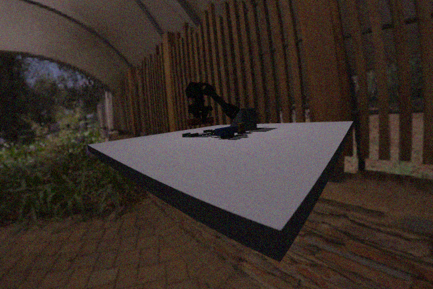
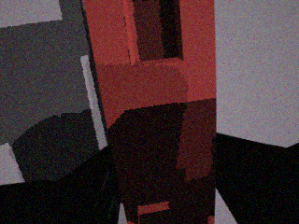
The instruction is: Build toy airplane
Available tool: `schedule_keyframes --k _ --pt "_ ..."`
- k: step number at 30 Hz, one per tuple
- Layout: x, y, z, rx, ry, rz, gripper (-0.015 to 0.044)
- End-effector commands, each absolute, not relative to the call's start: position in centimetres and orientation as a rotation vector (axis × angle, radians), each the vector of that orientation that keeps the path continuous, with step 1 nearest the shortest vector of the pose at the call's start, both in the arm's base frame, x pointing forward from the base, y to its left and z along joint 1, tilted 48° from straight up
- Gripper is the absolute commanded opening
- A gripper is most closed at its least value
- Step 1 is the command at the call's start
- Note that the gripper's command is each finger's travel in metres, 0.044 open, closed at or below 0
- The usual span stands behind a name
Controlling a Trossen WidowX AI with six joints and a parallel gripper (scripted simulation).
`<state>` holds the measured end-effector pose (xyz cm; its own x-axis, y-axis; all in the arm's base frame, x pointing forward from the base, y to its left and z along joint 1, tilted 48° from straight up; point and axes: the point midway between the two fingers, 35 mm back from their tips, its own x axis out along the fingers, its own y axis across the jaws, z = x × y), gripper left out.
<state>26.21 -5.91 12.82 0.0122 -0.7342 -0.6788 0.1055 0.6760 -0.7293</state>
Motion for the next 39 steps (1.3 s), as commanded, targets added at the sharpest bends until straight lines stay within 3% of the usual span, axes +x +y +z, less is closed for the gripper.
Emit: schedule_keyframes --k 1,2,10,39 --pt "25.7 -6.9 13.2 -0.577 1.420 -0.716 0.0000" --pt "25.7 -6.9 13.2 -0.578 1.420 -0.716 0.0000" --pt "25.7 -6.9 13.2 -0.578 1.420 -0.716 0.0195" --pt "25.8 -8.8 11.6 -0.577 1.419 -0.715 0.0195"
